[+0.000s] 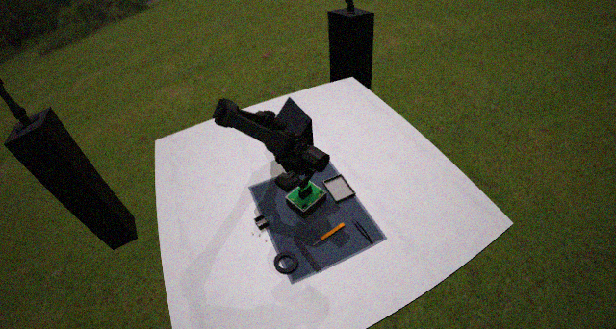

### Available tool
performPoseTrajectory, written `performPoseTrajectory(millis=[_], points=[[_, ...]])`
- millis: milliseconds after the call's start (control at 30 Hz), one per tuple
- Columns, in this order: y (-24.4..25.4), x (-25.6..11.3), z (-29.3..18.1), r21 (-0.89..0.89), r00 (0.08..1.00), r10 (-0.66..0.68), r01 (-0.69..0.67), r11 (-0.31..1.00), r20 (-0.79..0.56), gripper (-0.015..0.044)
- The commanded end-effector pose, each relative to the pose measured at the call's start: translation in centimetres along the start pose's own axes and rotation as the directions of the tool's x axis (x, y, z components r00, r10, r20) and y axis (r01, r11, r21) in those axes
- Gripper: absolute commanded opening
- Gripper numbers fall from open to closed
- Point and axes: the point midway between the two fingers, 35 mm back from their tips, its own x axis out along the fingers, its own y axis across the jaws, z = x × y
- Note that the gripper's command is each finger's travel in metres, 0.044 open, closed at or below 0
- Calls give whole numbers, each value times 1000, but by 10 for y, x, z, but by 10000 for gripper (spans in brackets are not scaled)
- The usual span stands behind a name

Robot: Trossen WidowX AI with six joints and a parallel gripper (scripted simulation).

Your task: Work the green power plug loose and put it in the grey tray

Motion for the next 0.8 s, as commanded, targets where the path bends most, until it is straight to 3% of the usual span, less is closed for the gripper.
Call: performPoseTrajectory(millis=[0, 267, 633, 767], points=[[-9, -13, -1, -3, 995, 91, -91, 996, -31, 0], [-20, -13, -1, 1, 975, 219, -219, 976, -31, 0], [1, -18, -1, -6, 999, -26, 26, 1000, -30, 0], [3, -18, -1, -7, 998, -50, 50, 999, -30, 0]])
